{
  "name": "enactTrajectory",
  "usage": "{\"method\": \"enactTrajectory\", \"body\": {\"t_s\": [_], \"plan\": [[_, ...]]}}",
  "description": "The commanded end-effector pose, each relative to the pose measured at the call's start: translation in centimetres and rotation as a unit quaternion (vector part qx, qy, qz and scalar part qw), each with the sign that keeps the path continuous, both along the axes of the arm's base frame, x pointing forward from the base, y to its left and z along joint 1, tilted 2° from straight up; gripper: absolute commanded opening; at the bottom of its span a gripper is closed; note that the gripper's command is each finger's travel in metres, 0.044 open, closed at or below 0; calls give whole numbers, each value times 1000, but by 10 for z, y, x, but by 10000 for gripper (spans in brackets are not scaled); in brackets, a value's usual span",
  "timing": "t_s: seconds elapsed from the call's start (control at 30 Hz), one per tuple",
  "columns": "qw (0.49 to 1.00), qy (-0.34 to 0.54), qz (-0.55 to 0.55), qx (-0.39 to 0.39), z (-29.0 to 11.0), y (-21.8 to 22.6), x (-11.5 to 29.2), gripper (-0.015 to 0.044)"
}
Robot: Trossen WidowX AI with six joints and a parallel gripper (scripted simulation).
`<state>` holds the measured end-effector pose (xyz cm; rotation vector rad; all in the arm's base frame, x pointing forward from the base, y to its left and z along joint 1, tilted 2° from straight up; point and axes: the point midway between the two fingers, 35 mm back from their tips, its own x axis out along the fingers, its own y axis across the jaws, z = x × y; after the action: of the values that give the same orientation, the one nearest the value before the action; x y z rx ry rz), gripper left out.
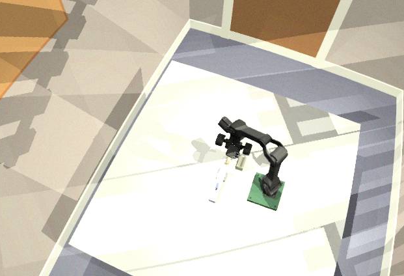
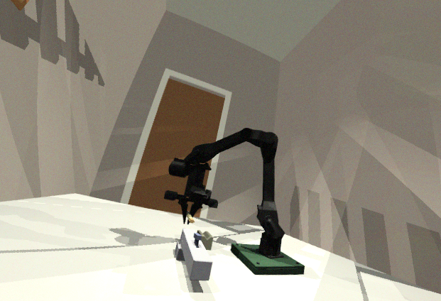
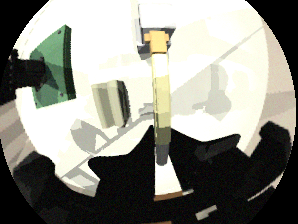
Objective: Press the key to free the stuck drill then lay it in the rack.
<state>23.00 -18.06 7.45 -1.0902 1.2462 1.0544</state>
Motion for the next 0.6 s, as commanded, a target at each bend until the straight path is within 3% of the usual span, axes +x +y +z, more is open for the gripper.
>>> {"method": "enactTrajectory", "body": {"t_s": [0.0,0.57], "plan": [[1000,-2,0,-3,3,-1,1,0],[1000,-2,0,-3,6,-2,2,0]]}}
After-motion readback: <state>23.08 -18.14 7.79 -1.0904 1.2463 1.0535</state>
